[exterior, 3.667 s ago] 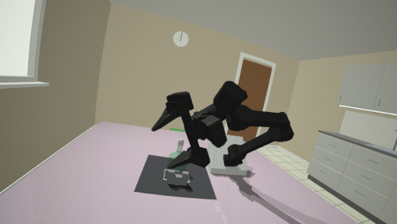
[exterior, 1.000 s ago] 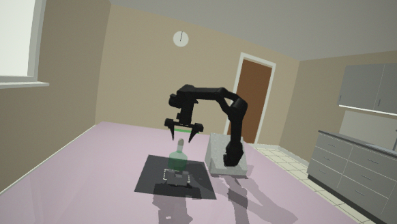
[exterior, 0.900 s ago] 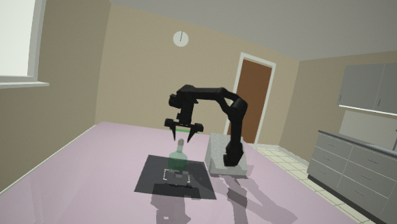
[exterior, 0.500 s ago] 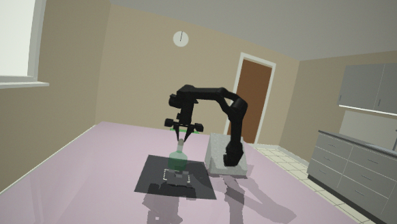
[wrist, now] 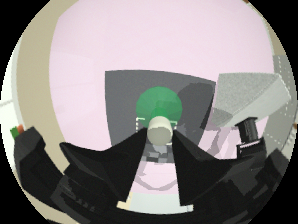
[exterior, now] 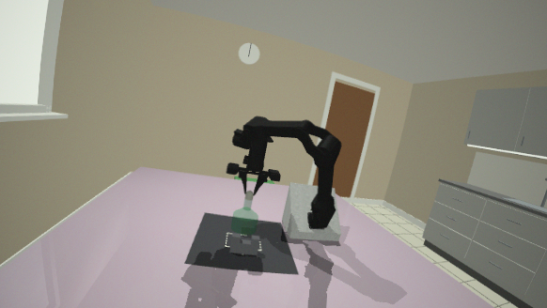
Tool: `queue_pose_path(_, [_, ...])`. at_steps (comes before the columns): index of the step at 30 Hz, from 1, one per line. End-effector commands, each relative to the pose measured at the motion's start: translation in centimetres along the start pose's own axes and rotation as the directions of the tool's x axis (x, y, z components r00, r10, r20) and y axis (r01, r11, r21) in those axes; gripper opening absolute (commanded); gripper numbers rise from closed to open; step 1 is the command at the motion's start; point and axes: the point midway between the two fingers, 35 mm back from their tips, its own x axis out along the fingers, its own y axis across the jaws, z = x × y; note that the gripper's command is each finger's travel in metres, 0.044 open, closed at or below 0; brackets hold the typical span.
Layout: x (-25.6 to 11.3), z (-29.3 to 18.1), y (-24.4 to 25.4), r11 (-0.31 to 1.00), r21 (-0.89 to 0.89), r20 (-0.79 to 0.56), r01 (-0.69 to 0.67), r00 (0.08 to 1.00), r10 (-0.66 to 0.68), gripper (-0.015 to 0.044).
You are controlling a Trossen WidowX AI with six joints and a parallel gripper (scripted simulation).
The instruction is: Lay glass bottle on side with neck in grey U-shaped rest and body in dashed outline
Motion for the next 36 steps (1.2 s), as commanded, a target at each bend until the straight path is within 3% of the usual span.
queue_pose_path(1, [-0.1, -0.2, 0.0, 1.0, 0.0, 0.0, 0.0, 1.0, 0.0, 0.0117])
queue_pose_path(36, [-0.8, -3.8, 0.1, 1.0, -0.001, 0.049, 0.017, 0.999, -0.017, 0.0117])
